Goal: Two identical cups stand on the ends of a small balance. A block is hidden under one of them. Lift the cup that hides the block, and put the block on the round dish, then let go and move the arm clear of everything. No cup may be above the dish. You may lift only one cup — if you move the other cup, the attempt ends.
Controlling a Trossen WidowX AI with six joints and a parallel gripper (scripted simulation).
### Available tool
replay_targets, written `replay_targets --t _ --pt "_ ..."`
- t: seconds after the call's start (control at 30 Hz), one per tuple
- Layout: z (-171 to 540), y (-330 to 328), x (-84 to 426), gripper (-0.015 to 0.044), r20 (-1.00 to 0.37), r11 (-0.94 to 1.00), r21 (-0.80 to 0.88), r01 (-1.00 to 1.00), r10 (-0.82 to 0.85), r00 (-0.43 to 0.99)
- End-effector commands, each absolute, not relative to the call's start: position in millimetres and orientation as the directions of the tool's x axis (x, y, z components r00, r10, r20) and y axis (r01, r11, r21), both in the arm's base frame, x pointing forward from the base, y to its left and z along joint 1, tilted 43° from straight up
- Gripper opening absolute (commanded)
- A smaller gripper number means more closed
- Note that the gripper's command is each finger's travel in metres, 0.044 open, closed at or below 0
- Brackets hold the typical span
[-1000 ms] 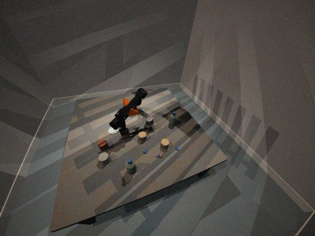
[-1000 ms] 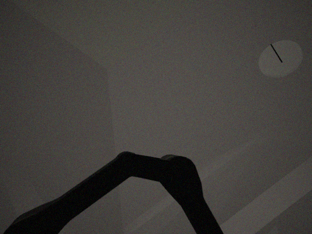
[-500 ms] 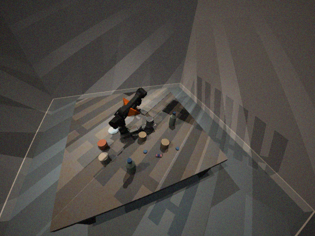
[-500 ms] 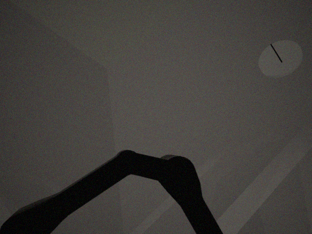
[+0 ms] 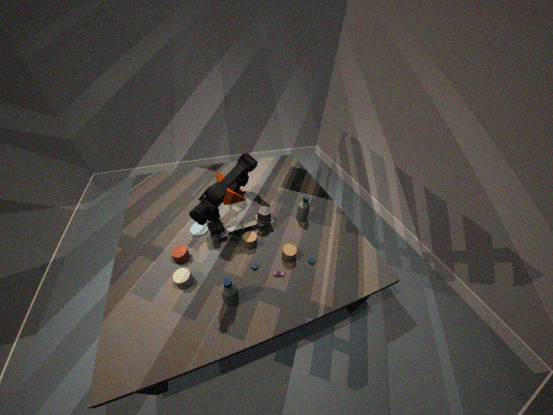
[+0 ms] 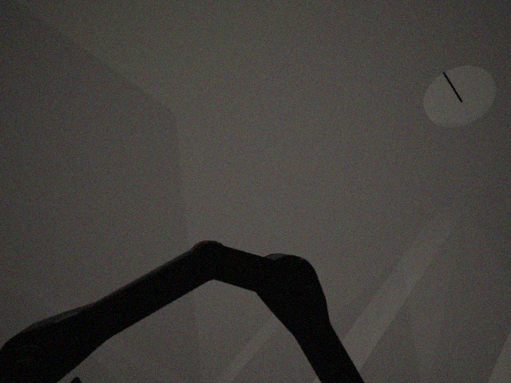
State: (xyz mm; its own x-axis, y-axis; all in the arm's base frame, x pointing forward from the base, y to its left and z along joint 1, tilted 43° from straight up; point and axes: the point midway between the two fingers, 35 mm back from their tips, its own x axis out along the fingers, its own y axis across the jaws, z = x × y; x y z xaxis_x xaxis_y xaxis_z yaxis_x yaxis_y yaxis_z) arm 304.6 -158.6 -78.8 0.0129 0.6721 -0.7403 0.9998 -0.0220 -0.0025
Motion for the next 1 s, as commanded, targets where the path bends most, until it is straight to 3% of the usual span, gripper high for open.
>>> replay_targets --t 0.0,0.97 --pt "-75 -167 307 0.0 -0.749 -0.023 0.011 1.0 0.662 0.024" --pt "-47 -193 307 0.0 -0.75 -0.023 0.01 1.0 0.661 0.023"
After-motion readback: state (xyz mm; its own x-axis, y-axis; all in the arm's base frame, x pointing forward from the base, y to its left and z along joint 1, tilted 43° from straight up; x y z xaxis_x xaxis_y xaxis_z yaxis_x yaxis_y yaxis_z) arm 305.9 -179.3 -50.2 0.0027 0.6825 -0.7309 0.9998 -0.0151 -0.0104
